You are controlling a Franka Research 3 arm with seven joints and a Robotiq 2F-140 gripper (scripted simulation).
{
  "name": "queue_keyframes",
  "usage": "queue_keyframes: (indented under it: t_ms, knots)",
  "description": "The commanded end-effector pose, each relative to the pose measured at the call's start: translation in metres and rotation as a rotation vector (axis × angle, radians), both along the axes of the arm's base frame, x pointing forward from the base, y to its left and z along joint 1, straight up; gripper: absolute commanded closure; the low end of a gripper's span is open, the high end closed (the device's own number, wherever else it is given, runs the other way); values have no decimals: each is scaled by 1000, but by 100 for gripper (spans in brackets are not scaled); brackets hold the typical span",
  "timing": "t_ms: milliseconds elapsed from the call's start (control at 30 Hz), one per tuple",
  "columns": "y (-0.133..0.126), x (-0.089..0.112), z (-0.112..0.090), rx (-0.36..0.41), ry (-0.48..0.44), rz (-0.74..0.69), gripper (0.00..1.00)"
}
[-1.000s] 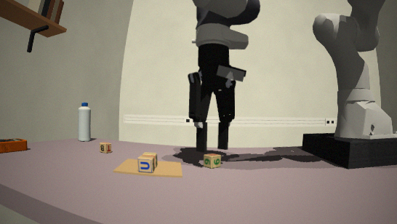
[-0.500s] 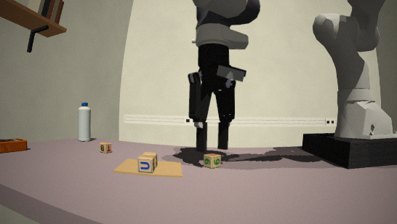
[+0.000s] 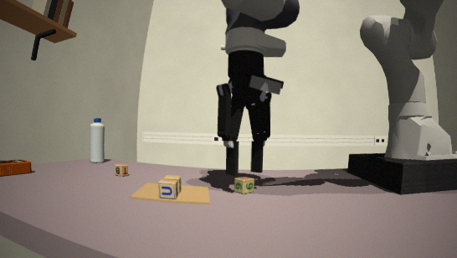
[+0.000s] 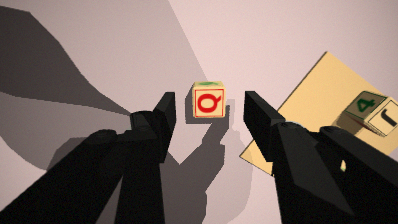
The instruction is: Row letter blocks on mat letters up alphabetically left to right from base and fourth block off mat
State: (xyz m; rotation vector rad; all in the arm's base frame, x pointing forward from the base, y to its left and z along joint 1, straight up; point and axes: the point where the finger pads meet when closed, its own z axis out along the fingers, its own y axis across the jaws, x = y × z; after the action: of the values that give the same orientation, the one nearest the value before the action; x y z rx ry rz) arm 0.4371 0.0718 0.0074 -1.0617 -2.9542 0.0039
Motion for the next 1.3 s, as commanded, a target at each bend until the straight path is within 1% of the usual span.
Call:
queue_keyframes:
  t_ms: [0,167,400,467,667,1267]
  knots:
    - [0,2,-1,1,-4,3,54]
    - [0,2,-9,1,-4,3,54]
    - [0,2,-25,1,-4,3,54]
    - [0,2,-25,1,-4,3,54]
    - [0,2,-34,1,-4,3,54]
    - [0,2,-36,1,-4,3,54]
